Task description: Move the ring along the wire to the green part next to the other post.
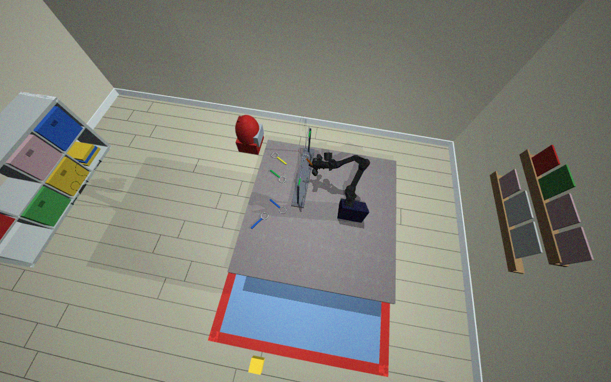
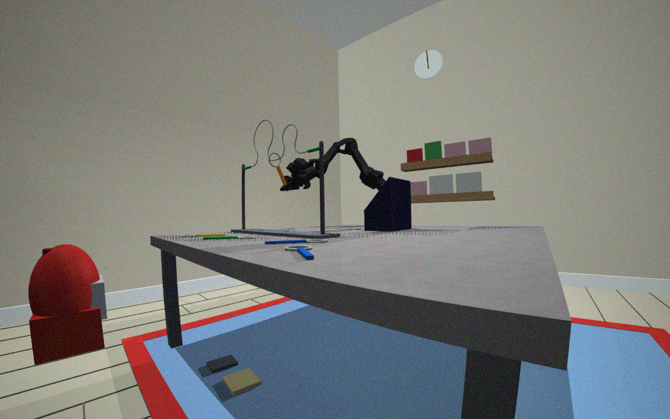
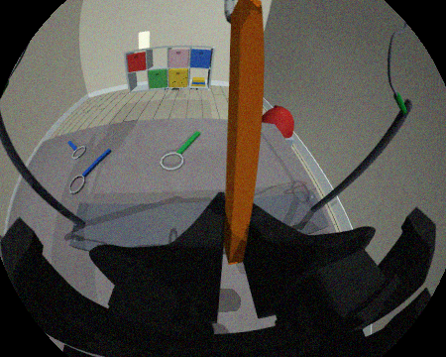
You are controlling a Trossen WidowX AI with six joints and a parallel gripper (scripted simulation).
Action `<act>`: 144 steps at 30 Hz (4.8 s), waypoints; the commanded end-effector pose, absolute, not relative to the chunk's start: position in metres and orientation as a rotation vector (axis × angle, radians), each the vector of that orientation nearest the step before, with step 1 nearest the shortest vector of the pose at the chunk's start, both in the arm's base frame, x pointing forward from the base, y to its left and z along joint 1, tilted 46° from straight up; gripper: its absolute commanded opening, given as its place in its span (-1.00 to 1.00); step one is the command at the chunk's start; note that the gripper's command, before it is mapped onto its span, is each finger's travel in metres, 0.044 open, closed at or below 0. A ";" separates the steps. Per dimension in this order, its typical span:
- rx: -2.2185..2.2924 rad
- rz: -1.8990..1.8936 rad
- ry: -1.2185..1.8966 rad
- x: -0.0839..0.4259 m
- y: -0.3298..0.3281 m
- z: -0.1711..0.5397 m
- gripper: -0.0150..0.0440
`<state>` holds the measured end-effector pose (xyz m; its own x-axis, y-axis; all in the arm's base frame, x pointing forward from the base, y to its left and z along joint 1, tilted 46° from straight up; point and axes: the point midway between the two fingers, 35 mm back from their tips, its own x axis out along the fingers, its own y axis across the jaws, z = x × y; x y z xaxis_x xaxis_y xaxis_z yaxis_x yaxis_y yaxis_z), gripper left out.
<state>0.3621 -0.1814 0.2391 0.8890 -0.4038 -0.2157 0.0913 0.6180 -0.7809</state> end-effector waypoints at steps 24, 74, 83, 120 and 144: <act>-0.701 -0.254 0.420 0.360 -0.150 0.204 -1.00; 0.397 0.043 0.522 0.353 0.016 0.184 -1.00; 0.614 0.102 0.529 0.352 0.044 0.202 -1.00; 0.943 0.193 0.533 0.349 0.088 0.262 -1.00; 0.496 0.071 0.526 0.350 0.068 0.242 -1.00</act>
<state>0.3500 0.0721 0.2454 0.8637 0.2262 -0.4504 0.0607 0.8404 0.5385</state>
